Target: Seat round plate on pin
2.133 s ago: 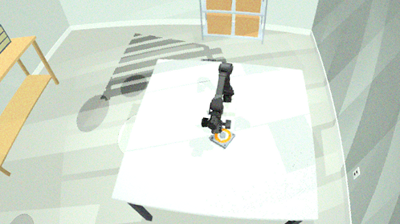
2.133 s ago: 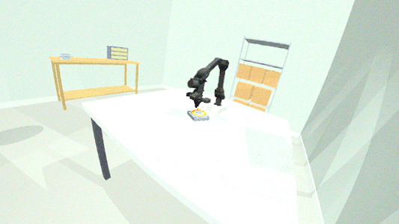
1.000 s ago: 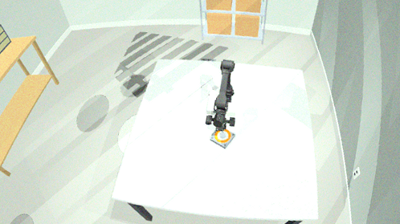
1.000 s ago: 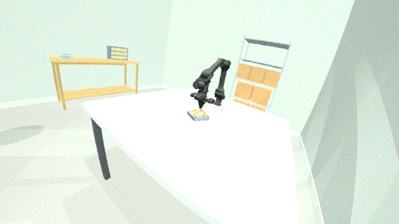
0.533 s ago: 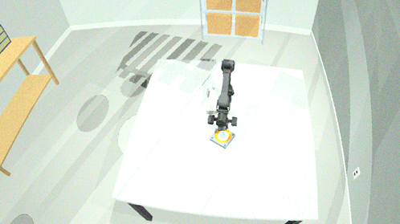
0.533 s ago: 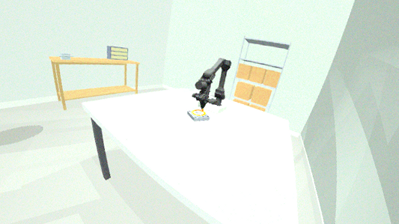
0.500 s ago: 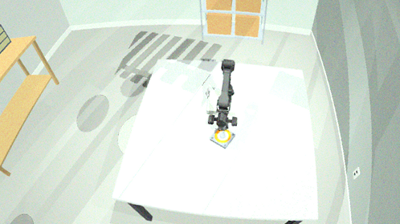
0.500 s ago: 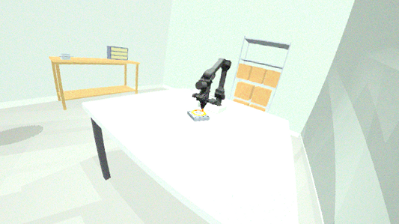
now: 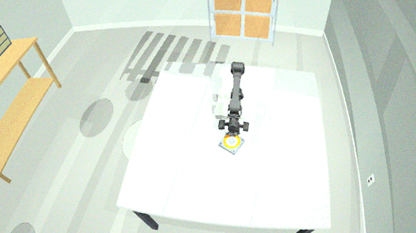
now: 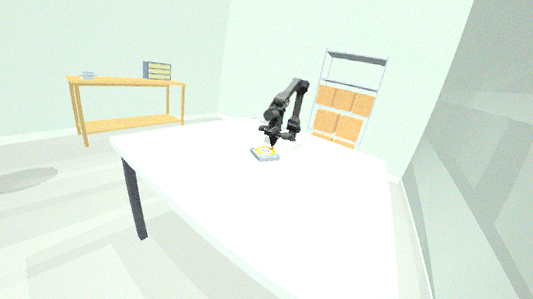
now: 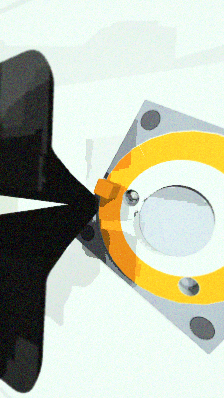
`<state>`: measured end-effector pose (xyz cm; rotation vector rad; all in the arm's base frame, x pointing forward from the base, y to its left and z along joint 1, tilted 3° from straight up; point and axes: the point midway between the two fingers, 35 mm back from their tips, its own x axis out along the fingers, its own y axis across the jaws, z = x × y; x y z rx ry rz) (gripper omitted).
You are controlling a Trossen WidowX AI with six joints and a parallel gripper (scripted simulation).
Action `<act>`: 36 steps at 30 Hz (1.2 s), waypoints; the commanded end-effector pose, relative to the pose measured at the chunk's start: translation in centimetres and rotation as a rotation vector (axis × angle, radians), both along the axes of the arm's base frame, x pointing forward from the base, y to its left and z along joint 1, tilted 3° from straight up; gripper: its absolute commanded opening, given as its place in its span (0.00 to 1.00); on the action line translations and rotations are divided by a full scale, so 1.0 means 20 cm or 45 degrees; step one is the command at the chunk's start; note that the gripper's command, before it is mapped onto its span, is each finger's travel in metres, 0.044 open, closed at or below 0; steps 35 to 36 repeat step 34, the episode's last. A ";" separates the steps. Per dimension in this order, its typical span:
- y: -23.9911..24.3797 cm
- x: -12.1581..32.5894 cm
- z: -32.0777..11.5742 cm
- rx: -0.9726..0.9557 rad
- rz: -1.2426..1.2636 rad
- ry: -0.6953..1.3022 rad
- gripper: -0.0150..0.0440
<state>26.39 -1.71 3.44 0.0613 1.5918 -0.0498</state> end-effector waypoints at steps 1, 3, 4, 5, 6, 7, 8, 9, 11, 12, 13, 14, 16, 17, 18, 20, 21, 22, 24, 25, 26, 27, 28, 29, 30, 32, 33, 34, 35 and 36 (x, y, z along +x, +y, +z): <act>0.02 0.00 0.00 0.004 -0.003 0.003 0.25; 0.03 0.00 -0.01 0.005 -0.003 0.003 0.25; 0.03 0.01 -0.01 0.005 -0.003 0.003 0.25; 0.03 0.01 -0.01 0.005 -0.003 0.003 0.25; 0.03 0.01 0.00 0.005 -0.003 0.003 0.25; 0.03 0.01 0.01 0.005 -0.003 0.003 0.25; 0.03 0.01 0.03 0.005 -0.003 0.003 0.25; 0.03 0.01 0.05 0.005 -0.003 0.003 0.25; 0.03 0.01 0.11 0.005 -0.003 0.003 0.25; 0.03 0.01 0.13 0.004 -0.003 0.003 0.25; 0.02 0.00 0.16 0.004 -0.003 0.003 0.25; 0.02 0.00 0.19 0.004 -0.003 0.003 0.25; 0.02 -0.01 0.23 0.004 -0.003 0.003 0.25; 0.02 -0.01 0.23 0.004 -0.003 0.003 0.25; 0.02 -0.01 0.23 0.004 -0.003 0.003 0.25; 0.02 -0.01 0.19 0.001 -0.002 0.005 0.25; 0.02 -0.01 0.19 0.001 -0.002 0.005 0.25; 0.02 -0.01 0.19 0.001 -0.002 0.005 0.25; 0.02 -0.01 0.19 0.001 -0.002 0.005 0.25; 0.02 -0.01 0.19 0.001 -0.002 0.005 0.25; 0.02 -0.01 0.19 0.001 -0.002 0.005 0.25; 0.02 -0.01 0.19 0.001 -0.002 0.005 0.25; 0.02 -0.01 0.19 0.001 -0.002 0.005 0.25; 0.02 -0.01 0.19 0.001 -0.002 0.005 0.25; 0.02 -0.01 0.19 0.001 -0.002 0.005 0.25; 0.02 -0.01 0.19 0.001 -0.002 0.005 0.25; 0.02 -0.01 0.19 0.001 -0.002 0.005 0.25; 0.02 -0.01 0.19 0.001 -0.002 0.005 0.25; 0.02 -0.01 0.19 0.001 -0.002 0.005 0.25; 0.02 -0.01 0.19 0.001 -0.002 0.005 0.25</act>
